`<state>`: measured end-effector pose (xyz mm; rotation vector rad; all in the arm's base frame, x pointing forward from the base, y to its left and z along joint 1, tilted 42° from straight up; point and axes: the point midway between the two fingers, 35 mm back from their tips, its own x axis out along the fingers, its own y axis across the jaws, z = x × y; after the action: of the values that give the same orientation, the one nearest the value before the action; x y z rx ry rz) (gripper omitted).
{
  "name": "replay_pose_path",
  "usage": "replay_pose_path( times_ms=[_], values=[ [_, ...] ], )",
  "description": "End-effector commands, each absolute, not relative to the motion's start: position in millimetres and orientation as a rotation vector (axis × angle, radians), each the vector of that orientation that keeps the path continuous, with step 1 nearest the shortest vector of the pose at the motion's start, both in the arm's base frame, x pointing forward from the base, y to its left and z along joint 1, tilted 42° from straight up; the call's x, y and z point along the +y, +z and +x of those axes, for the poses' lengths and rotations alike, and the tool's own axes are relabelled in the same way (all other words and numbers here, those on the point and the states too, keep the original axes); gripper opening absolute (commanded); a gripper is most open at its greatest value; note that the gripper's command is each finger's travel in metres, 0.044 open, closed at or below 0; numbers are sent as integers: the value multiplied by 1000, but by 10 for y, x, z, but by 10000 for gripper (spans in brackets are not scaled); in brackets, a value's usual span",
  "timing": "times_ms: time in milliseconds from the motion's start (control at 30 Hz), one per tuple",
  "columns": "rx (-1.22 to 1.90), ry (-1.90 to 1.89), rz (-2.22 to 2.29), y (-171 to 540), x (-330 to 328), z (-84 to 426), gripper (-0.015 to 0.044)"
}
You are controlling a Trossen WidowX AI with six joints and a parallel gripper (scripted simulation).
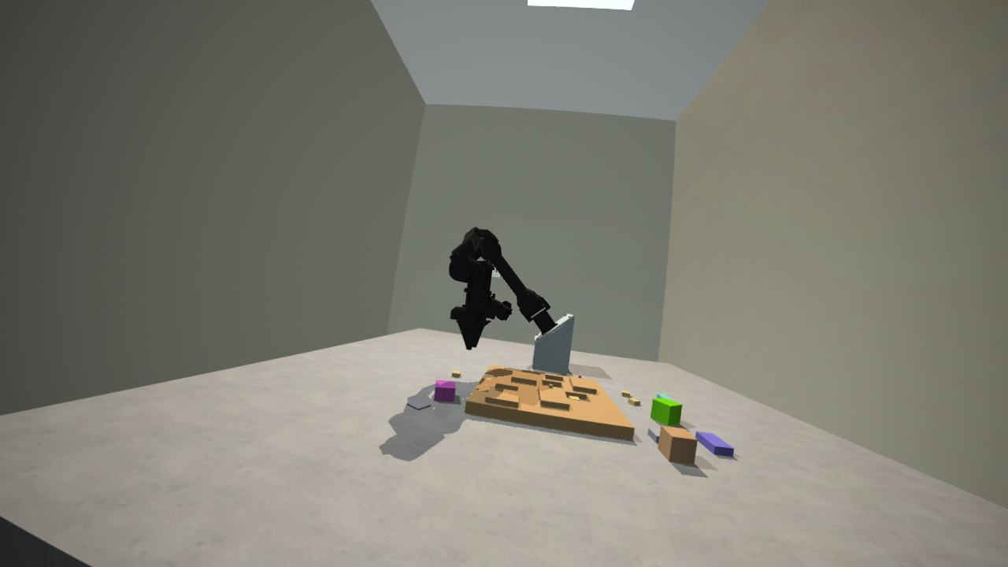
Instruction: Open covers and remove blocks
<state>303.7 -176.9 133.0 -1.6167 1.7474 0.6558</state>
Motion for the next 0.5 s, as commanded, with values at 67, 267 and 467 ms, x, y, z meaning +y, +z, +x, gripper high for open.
replay_pose_path(
  times_ms=[67,267,467],
  values=[
    [1738,527,-1521,1136,-1576,3224,46],
    [1724,393,-1412,945,-1374,3386,0],
    [1715,236,-1276,755,-1158,3528,0]
  ],
)
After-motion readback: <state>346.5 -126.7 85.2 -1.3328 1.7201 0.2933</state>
